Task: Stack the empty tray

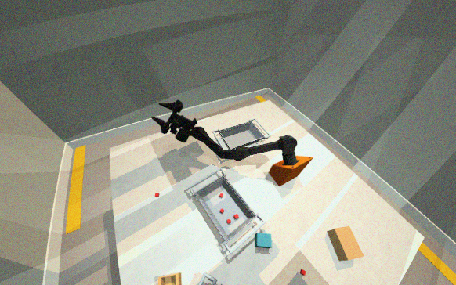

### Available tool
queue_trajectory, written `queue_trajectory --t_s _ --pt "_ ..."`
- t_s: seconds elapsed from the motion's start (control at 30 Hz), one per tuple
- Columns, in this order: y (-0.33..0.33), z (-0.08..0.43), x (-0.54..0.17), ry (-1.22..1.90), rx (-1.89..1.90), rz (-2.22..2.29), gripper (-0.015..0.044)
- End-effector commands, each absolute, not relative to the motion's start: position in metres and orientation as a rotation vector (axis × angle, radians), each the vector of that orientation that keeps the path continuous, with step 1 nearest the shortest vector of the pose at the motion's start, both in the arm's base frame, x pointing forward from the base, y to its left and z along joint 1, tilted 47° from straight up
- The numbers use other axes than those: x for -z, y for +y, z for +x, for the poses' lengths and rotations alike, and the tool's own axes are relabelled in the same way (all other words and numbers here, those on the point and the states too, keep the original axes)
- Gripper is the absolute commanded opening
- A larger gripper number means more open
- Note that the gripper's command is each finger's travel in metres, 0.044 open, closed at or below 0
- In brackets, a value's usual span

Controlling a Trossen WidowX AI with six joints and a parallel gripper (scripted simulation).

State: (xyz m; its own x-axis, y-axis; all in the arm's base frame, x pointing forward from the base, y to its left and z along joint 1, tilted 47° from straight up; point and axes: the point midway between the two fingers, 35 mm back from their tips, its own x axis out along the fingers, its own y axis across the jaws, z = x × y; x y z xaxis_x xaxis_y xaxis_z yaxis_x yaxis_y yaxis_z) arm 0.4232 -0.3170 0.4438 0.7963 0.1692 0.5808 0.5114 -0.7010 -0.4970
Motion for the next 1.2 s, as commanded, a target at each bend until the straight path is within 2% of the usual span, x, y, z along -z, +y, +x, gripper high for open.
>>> queue_trajectory --t_s 0.0,0.23,0.37,0.6,0.8,1.17 --pt "-0.317 0.423 -0.444 -0.501 0.665 -2.312 0.0374" --pt "-0.316 0.422 -0.446 -0.503 0.672 -2.315 0.019" --pt "-0.293 0.397 -0.492 -0.551 0.804 -2.37 0.0088" --pt "-0.287 0.331 -0.546 -0.543 0.982 -2.471 0.0088" --pt "-0.265 0.253 -0.598 -0.525 1.17 -2.605 0.0088" --pt "-0.159 0.132 -0.665 -0.55 1.346 -2.904 0.0088"
